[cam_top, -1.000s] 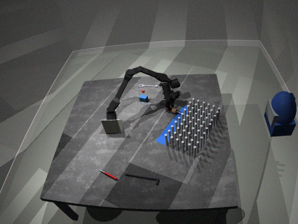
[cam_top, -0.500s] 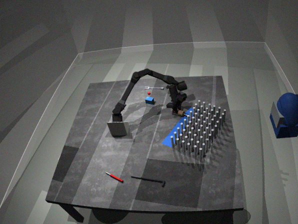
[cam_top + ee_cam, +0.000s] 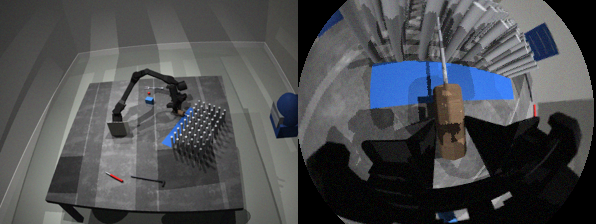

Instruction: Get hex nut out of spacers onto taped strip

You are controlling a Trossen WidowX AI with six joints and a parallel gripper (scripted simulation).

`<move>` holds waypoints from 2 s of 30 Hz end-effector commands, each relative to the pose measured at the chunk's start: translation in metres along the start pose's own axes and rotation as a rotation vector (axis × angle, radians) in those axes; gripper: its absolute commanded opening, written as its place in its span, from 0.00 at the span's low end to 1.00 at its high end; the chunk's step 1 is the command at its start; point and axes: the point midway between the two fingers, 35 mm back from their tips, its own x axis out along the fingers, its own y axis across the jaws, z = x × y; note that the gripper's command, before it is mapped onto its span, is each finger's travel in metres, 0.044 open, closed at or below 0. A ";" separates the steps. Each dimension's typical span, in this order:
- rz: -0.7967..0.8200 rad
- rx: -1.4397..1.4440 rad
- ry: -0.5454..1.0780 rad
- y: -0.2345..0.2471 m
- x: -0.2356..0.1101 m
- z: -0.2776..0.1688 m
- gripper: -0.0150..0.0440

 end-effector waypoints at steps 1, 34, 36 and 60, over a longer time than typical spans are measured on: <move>0.002 -0.001 -0.003 -0.003 0.000 0.001 0.25; 0.002 -0.001 -0.004 -0.007 0.007 0.017 0.25; 0.002 -0.001 -0.004 -0.007 0.007 0.019 0.25; 0.001 0.001 -0.004 -0.006 0.022 0.022 0.25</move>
